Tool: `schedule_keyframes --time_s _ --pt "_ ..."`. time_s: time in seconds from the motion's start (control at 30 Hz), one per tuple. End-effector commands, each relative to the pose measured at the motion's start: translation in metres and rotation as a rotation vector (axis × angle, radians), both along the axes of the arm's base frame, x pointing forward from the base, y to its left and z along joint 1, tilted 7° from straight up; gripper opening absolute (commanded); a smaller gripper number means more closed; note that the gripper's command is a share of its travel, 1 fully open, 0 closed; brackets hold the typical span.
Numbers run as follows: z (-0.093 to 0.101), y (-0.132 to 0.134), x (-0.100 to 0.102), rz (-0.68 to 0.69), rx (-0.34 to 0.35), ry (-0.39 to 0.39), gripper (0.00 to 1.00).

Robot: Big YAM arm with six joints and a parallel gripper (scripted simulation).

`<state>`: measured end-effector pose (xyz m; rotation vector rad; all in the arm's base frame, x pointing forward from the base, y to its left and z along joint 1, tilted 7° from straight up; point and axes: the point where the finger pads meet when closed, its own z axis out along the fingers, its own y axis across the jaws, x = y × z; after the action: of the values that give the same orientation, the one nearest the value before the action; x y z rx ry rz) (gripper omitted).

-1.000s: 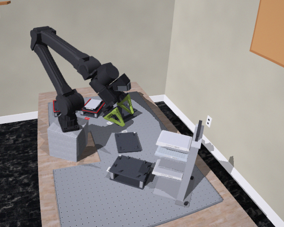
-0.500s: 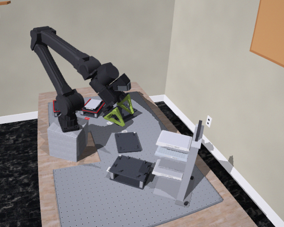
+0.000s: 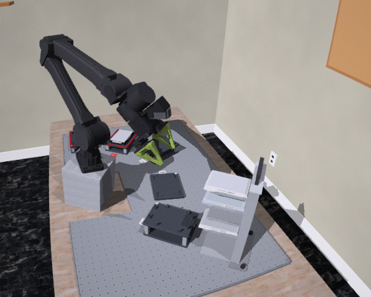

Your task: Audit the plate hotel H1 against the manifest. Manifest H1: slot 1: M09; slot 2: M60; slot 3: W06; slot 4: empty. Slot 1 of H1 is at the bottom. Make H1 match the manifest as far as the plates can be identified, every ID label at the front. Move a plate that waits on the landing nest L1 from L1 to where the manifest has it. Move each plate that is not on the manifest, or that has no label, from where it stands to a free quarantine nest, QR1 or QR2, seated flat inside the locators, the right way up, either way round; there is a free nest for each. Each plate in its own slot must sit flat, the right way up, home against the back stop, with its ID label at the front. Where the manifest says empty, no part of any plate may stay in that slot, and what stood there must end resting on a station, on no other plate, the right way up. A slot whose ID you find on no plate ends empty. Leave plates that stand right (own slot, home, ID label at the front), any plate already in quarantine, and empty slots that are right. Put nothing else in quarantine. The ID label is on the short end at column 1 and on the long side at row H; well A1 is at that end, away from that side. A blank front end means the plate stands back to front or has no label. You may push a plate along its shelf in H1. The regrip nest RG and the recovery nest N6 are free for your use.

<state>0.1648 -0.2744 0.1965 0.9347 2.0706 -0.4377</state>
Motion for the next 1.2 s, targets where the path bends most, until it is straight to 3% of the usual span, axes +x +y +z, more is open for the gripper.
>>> schedule_keyframes --time_s 0.0,0.2,0.67,0.77,0.87,0.97,1.17 --pt "0.016 -0.005 0.0 0.0 -0.02 -0.005 1.0" --pt "0.016 -0.005 0.0 0.0 -0.02 -0.005 1.0" --pt "0.029 -0.027 0.022 0.003 -0.062 -0.036 1.0" --pt "0.021 -0.029 0.025 0.003 -0.052 -0.032 1.0" --pt "0.027 -0.035 0.029 0.003 -0.065 -0.039 1.0" --pt "0.015 -0.036 0.031 0.003 -0.05 -0.032 1.0" --pt "0.022 -0.044 0.037 0.003 -0.064 -0.04 1.0"
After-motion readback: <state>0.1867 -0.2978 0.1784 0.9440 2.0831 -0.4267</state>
